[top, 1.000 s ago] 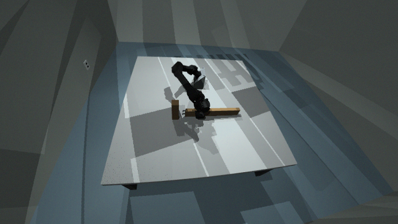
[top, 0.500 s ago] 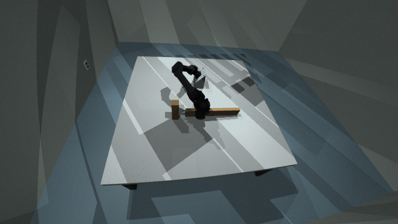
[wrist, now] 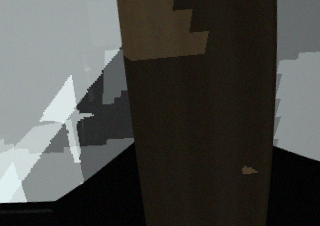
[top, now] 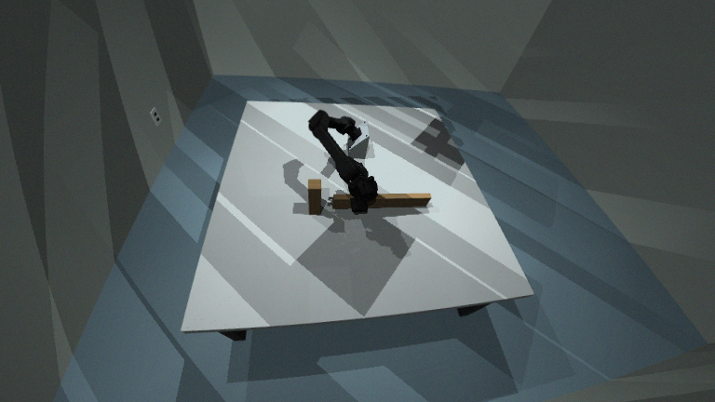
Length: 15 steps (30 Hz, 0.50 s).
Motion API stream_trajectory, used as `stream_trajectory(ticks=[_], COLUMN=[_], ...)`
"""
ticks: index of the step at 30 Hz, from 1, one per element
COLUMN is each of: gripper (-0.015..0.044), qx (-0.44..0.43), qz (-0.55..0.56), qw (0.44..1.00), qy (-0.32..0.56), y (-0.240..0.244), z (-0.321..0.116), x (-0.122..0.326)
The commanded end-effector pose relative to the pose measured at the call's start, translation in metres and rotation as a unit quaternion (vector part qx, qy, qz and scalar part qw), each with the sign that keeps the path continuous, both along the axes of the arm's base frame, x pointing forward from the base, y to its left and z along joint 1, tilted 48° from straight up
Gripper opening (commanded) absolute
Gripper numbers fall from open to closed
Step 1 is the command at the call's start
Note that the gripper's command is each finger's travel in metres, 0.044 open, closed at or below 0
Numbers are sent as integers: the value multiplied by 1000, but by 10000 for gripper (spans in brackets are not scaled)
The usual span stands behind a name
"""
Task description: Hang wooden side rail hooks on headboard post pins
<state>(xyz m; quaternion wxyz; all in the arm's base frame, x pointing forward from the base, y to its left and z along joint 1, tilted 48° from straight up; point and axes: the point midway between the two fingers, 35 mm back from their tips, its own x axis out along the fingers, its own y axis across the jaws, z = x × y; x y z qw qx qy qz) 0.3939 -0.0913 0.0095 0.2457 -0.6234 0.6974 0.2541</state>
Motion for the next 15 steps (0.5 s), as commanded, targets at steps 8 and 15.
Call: stream_trajectory(ticks=[8,15], gripper=[0,0], qx=[5,5], qz=[9,9], qw=[1000,1000], qy=[-5,-5], y=[9,10], z=[5,6], x=[4,4])
